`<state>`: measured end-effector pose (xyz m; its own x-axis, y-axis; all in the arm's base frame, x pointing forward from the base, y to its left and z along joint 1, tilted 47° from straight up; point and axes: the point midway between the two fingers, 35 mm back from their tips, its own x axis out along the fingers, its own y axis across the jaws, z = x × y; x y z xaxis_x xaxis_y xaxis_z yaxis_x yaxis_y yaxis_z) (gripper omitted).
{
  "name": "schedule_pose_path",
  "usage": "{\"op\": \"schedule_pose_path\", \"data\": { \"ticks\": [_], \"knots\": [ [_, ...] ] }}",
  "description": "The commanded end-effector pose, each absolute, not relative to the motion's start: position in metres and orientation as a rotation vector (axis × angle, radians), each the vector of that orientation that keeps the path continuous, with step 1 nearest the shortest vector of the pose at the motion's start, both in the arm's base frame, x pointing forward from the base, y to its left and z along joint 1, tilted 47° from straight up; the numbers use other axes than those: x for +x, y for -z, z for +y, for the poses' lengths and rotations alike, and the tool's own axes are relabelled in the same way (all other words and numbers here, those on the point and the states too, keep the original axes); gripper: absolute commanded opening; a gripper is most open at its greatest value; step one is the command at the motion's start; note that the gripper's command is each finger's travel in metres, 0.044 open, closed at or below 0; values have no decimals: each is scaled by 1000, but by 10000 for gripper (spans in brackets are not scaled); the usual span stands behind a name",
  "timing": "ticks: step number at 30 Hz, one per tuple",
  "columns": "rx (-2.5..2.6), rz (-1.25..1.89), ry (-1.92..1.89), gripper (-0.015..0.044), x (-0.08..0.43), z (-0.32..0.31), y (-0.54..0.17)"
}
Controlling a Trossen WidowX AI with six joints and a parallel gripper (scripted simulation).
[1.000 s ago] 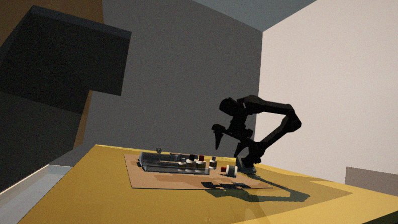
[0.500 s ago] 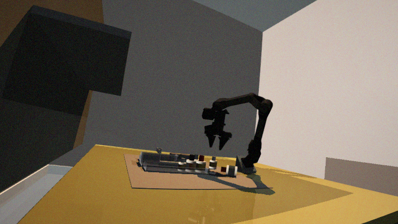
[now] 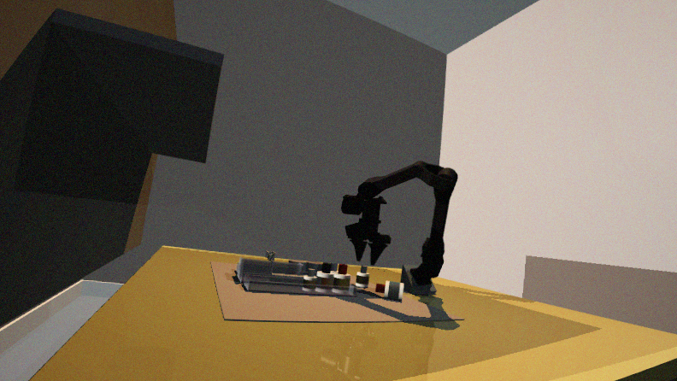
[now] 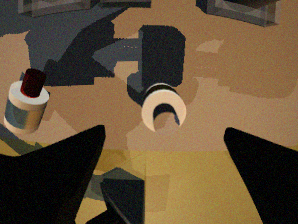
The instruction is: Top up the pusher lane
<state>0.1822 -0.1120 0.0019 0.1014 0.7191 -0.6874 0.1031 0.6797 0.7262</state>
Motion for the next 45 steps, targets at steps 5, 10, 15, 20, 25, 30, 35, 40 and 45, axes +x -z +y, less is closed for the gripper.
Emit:
{"op": "schedule_pose_path", "data": {
  "ticks": [5,10,15,20,25,30,35,40,45],
  "knots": [
    [742,1415,-513,440,185,-100,10],
    [742,1415,-513,440,186,-96,14],
    [742,1415,-513,440,187,-91,20],
    [742,1414,-513,440,188,-85,25],
    [742,1414,-514,440,188,-79,31],
    [743,1414,-514,414,189,-76,33],
    [743,1414,-514,282,189,-76,33],
    [743,1414,-514,171,189,-76,33],
    [743,1414,-514,118,189,-76,33]
  ]
}}
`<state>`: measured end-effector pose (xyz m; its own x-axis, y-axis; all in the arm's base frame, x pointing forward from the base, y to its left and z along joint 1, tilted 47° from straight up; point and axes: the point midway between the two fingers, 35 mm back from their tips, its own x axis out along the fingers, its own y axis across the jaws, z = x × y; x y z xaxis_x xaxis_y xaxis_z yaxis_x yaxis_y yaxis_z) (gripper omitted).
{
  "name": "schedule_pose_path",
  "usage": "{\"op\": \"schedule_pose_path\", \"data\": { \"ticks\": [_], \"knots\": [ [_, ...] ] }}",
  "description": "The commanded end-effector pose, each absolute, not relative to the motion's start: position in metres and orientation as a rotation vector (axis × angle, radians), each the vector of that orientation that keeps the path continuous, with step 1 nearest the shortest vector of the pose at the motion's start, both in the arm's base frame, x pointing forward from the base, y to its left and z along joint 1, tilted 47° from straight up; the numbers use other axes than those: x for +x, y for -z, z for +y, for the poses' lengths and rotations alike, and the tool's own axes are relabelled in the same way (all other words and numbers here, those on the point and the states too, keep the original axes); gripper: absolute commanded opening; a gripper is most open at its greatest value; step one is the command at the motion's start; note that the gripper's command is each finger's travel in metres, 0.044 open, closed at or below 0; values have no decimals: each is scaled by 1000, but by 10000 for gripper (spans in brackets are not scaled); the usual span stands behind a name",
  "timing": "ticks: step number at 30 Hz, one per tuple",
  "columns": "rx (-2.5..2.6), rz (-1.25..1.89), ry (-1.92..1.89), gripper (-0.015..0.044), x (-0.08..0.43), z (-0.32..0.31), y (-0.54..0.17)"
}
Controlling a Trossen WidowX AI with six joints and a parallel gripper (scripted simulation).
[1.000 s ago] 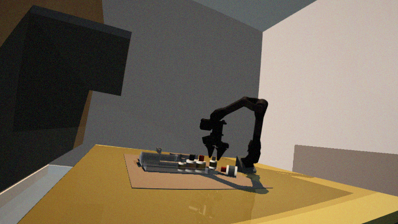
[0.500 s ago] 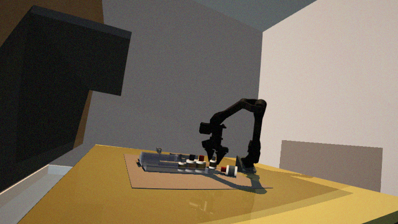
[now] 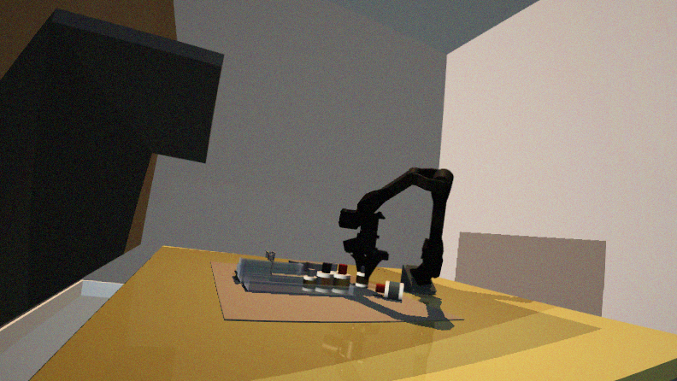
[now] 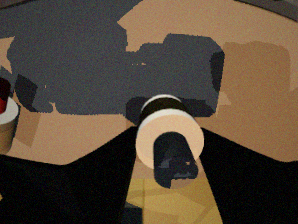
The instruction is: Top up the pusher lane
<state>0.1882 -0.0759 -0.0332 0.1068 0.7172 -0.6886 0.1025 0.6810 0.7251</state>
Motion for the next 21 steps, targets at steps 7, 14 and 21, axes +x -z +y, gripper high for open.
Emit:
{"op": "schedule_pose_path", "data": {
  "ticks": [7,14,21],
  "knots": [
    [741,1416,-507,0,187,-100,17],
    [740,1417,-506,0,180,-129,-6],
    [741,1417,-511,0,169,-154,-32]
  ]
}}
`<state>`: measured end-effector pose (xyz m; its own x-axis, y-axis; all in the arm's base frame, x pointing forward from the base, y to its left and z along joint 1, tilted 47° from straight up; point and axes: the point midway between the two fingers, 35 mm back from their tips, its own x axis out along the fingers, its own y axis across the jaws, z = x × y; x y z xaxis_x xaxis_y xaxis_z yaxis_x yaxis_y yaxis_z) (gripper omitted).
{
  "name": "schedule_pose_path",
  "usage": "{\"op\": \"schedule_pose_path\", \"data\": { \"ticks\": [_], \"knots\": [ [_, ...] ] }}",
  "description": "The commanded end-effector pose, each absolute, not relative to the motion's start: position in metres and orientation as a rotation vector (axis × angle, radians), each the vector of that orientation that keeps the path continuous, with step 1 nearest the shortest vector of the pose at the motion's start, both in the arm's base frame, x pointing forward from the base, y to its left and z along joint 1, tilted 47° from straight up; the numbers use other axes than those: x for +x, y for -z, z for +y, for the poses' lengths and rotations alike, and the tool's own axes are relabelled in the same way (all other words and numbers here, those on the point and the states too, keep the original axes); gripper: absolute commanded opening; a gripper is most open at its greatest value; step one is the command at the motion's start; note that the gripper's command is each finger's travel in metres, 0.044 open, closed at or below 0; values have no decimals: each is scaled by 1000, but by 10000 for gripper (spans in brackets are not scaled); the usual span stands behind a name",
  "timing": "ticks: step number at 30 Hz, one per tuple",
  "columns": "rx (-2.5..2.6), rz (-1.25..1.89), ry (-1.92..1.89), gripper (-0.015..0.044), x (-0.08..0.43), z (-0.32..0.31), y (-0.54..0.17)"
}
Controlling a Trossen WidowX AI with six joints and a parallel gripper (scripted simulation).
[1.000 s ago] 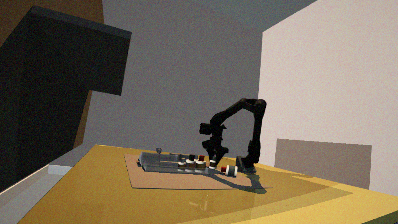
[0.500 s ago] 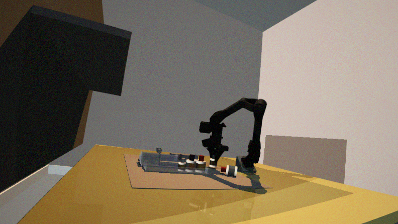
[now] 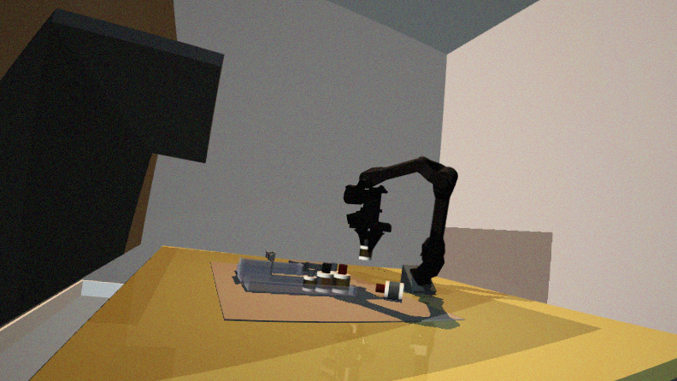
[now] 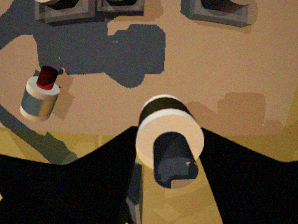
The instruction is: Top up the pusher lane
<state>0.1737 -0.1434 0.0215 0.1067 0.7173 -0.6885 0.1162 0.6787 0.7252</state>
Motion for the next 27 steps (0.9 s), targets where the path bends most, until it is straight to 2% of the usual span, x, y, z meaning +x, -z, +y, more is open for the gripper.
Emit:
{"op": "schedule_pose_path", "data": {
  "ticks": [1,5,27],
  "knots": [
    [741,1417,-511,0,168,-156,-34],
    [741,1418,-509,0,171,-156,-34],
    [754,1416,-506,0,268,-98,-35]
  ]
}}
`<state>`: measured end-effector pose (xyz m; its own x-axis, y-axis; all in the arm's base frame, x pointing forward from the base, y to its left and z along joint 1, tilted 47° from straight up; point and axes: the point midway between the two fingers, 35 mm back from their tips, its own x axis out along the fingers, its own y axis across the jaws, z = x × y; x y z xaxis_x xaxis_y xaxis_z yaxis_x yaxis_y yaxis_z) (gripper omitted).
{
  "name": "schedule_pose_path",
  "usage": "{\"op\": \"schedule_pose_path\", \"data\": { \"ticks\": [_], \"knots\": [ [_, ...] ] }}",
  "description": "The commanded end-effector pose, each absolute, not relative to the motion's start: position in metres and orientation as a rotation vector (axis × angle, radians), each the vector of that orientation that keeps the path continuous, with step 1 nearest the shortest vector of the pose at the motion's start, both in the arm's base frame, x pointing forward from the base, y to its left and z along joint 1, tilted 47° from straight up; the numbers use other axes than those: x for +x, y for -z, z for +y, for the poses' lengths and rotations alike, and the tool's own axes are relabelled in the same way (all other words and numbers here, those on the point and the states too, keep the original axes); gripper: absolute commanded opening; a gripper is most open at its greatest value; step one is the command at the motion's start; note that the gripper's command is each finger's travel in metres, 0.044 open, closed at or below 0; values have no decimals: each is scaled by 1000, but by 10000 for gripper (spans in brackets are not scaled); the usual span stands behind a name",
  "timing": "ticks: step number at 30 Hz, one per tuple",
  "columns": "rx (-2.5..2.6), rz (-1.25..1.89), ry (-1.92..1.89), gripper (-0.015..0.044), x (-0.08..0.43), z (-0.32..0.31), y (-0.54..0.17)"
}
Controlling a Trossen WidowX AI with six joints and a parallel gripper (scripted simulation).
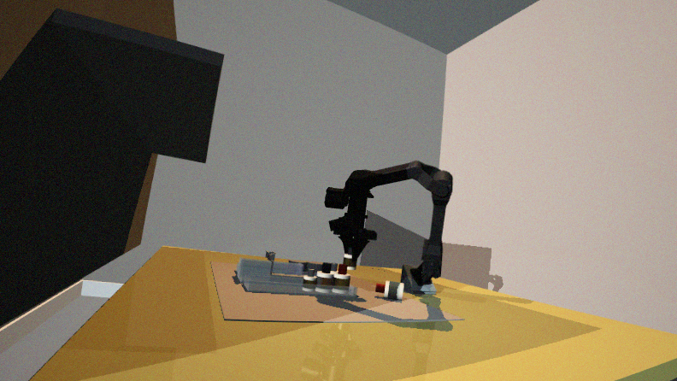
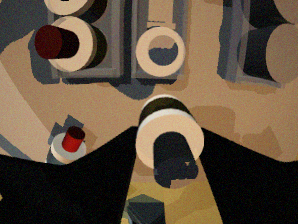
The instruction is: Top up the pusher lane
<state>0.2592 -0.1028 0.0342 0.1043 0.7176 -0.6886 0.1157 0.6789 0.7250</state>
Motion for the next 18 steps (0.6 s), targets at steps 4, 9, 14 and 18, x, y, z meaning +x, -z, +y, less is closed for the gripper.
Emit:
{"op": "schedule_pose_path", "data": {
  "ticks": [4,9,14,18],
  "knots": [
    [754,1416,-506,0,268,-96,-33],
    [754,1416,-506,0,270,-85,-23],
    [754,1416,-506,0,270,-80,-18],
    [754,1416,-506,0,271,-80,-18]
  ]
}}
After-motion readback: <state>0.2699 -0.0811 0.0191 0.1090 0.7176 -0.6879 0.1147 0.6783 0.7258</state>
